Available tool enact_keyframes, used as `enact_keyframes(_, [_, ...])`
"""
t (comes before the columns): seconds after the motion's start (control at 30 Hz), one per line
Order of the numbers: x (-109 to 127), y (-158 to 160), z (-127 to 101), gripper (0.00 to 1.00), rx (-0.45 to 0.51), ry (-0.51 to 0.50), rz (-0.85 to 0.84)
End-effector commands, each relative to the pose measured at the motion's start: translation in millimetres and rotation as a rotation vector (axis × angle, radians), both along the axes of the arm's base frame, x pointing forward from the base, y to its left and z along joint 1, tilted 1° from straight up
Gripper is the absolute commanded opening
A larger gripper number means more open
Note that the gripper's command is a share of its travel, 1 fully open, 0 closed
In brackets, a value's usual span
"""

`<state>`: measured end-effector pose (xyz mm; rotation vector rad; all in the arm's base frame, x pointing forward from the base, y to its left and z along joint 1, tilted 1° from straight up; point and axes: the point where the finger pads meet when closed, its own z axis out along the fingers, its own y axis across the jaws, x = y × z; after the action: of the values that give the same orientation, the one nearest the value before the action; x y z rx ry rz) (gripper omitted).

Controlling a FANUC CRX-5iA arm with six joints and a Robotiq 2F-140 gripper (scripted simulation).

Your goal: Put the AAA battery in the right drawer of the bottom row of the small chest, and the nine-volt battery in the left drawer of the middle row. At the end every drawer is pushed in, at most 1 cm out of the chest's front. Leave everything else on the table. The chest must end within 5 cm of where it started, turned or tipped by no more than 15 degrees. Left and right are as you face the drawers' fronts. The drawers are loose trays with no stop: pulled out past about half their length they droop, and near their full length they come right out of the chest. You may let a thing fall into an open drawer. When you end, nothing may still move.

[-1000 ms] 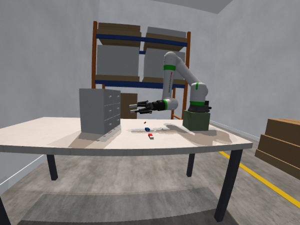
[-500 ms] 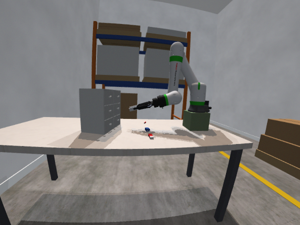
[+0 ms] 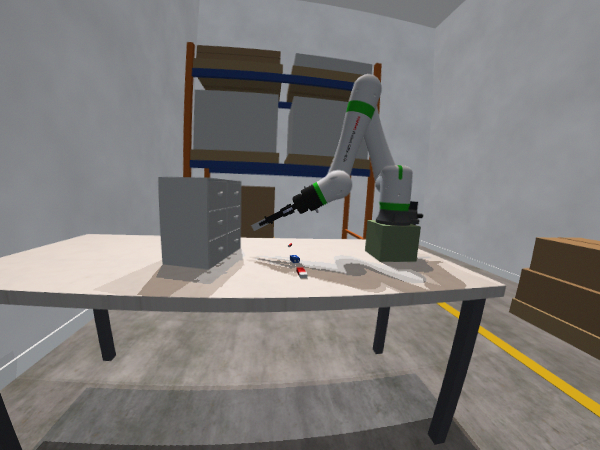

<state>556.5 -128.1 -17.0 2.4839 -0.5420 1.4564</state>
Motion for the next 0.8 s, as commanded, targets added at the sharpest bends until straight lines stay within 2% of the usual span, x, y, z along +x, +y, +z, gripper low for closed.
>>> enact_keyframes(0.0, [16.2, -7.0, -26.0, 0.2, 0.0, 0.004, -0.001])
enact_keyframes(0.2, [32.4, -14.2, -52.3, 0.2, 0.0, 0.004, -0.001])
enact_keyframes(0.47, [39.4, -17.3, -63.6, 0.2, 0.0, 0.004, -0.001])
enact_keyframes(0.77, [39.8, -17.4, -64.2, 0.2, 0.0, 0.004, -0.001])
